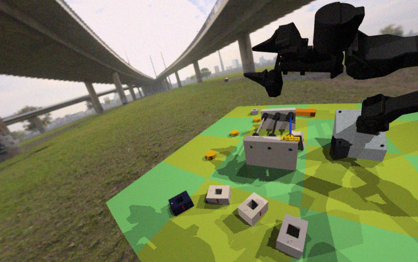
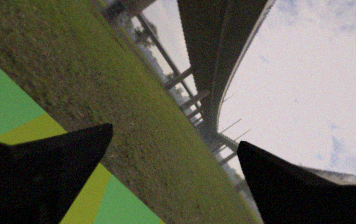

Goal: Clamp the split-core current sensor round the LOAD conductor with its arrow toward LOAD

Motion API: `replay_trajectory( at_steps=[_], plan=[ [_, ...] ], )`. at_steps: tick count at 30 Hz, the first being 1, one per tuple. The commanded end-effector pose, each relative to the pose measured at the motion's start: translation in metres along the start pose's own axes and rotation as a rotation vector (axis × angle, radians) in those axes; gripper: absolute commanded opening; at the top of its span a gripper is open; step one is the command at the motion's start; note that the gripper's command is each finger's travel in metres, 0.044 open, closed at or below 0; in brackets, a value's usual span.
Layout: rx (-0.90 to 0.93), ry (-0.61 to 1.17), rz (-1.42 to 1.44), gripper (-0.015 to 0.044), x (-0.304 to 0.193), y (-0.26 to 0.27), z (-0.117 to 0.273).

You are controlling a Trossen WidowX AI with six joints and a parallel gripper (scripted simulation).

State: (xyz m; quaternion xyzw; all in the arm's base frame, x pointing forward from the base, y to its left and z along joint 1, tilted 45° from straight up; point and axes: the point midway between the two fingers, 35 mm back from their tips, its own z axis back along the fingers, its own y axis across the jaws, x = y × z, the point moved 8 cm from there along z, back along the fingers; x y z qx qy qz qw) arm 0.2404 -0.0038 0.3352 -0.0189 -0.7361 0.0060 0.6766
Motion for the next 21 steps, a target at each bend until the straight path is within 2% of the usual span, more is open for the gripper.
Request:
replay_trajectory(
  at_steps=[1,4,8,13,17,21],
  plan=[
    [0.017,0.034,-0.036,0.0440,-0.016,0.004,0.006],
    [0.036,0.087,-0.004,0.0440,-0.022,0.004,0.003],
    [0.176,0.381,0.134,0.0440,-0.060,-0.002,-0.004],
    [0.429,0.709,0.182,0.0440,-0.102,-0.009,0.006],
    [0.705,0.917,0.069,0.0440,-0.123,-0.013,0.027],
    [0.937,0.980,-0.177,0.0440,-0.123,-0.016,0.047]
  ],
)
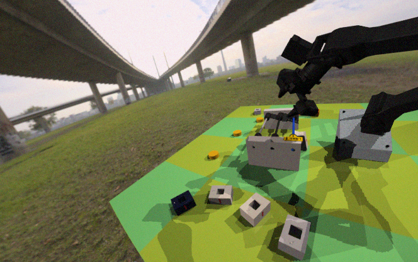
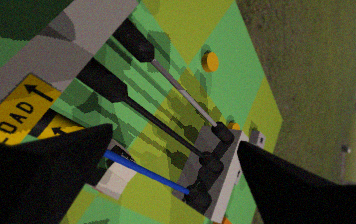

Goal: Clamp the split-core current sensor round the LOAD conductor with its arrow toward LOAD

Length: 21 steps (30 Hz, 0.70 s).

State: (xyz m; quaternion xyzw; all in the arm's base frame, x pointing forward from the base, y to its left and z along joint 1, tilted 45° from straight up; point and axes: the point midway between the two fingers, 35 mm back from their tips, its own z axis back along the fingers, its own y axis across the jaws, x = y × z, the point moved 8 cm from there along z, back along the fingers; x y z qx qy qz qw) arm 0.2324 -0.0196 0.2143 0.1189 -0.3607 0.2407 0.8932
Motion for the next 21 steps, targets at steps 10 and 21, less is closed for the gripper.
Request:
replay_trajectory(
  at_steps=[10,21],
  plan=[
    [0.609,-0.009,-0.248,0.0440,-0.0226,0.0126,0.0268],
    [0.609,-0.009,-0.248,0.0440,-0.0226,0.0126,0.0268]
  ],
)
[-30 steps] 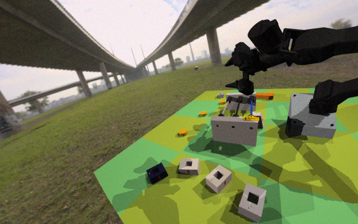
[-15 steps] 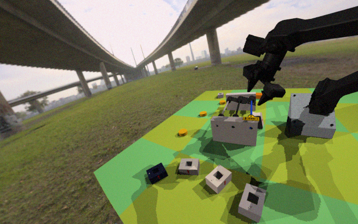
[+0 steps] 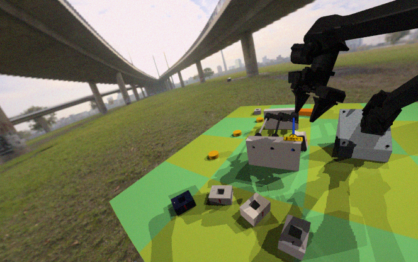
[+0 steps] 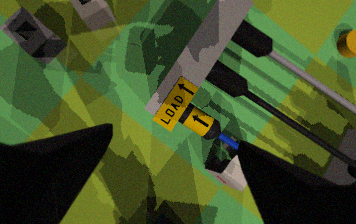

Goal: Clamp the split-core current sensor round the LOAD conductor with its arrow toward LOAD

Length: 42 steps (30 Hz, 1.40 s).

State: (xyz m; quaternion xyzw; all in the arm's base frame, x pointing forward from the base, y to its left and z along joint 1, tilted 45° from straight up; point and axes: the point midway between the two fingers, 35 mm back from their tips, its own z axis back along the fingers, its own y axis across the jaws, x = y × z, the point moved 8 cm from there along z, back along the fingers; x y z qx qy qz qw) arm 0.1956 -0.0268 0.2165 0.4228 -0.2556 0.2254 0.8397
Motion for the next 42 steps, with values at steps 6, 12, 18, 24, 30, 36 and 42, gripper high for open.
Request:
replay_trajectory(
  at_steps=[6,12,18,24,30,36,42],
  plan=[
    [0.004,-0.007,0.005,0.0440,0.001,0.001,0.001],
    [-0.007,0.008,-0.041,0.0387,-0.003,-0.007,-0.003],
    [-0.153,0.111,-0.469,0.0329,-0.049,-0.071,-0.034],
    [-0.196,0.126,-0.572,0.0329,-0.062,-0.083,-0.041],
    [-0.197,0.126,-0.572,0.0329,-0.062,-0.084,-0.045],
    [-0.199,0.127,-0.572,0.0329,-0.063,-0.086,-0.055],
    [-0.200,0.127,-0.572,0.0329,-0.065,-0.088,-0.064]
  ],
)
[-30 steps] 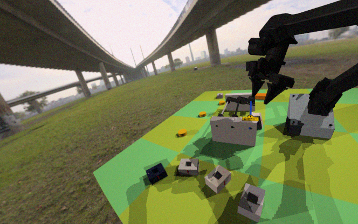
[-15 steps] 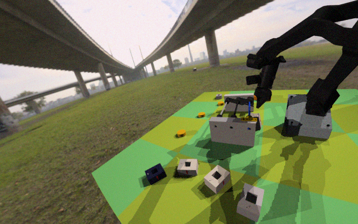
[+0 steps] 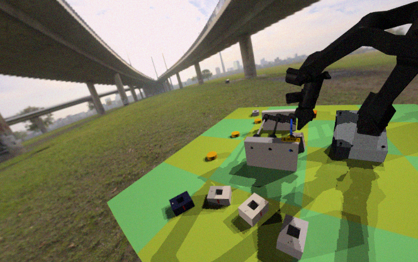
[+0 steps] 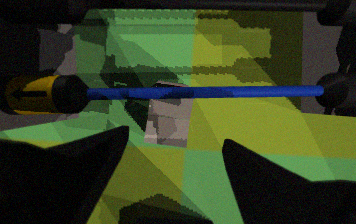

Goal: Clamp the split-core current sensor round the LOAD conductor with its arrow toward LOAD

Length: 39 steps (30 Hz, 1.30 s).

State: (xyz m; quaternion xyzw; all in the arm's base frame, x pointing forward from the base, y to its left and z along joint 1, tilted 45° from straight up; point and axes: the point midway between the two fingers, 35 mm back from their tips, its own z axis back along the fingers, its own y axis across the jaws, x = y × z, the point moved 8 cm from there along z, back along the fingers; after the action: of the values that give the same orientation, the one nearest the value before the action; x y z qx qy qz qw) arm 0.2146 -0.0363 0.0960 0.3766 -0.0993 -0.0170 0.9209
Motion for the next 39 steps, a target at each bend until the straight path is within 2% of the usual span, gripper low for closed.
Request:
replay_trajectory(
  at_steps=[1,25,28,39],
  plan=[
    [0.002,0.007,-0.010,0.0329,-0.002,0.000,-0.008],
    [0.009,0.005,-0.010,0.0329,-0.004,0.002,-0.043],
    [0.002,0.002,0.000,0.0251,-0.002,0.002,-0.040],
    [0.002,0.002,0.000,0.0177,-0.002,0.002,-0.040]
  ],
)
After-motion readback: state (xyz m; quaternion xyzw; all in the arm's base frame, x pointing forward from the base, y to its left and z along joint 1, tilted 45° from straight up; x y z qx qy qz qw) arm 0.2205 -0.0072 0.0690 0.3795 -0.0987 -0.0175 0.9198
